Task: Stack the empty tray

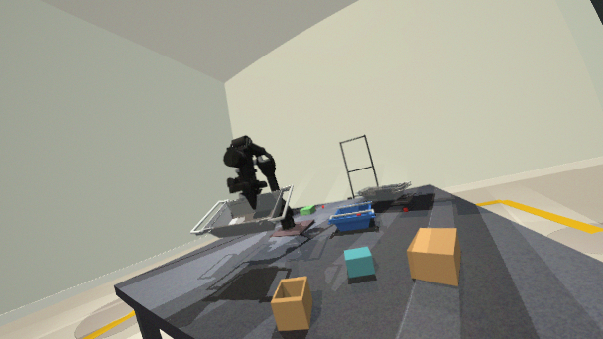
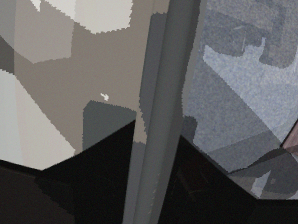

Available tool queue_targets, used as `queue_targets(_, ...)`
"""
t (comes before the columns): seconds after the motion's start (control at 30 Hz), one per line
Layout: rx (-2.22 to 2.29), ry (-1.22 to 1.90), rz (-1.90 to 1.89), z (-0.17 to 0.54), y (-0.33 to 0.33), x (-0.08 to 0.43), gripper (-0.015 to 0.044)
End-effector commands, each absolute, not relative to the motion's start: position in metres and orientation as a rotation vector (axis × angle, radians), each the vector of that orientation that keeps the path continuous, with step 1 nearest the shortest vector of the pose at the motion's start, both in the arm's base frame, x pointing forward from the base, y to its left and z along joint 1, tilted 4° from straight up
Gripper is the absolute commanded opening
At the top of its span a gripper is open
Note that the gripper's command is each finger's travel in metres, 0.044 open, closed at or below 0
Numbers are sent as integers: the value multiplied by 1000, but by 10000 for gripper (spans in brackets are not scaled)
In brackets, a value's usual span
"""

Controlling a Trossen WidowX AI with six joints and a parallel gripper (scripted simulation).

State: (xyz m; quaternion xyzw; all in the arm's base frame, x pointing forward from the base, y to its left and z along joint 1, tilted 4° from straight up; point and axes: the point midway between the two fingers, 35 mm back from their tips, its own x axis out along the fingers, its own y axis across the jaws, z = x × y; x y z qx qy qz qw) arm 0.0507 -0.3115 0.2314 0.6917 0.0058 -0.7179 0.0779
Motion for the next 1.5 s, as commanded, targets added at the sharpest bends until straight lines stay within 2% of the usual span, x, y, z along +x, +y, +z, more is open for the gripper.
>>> queue_targets(0.0,2055,35,-2122,235,-312,63,0)
queue_targets(1.47,1808,507,-1842,225,-243,214,0)
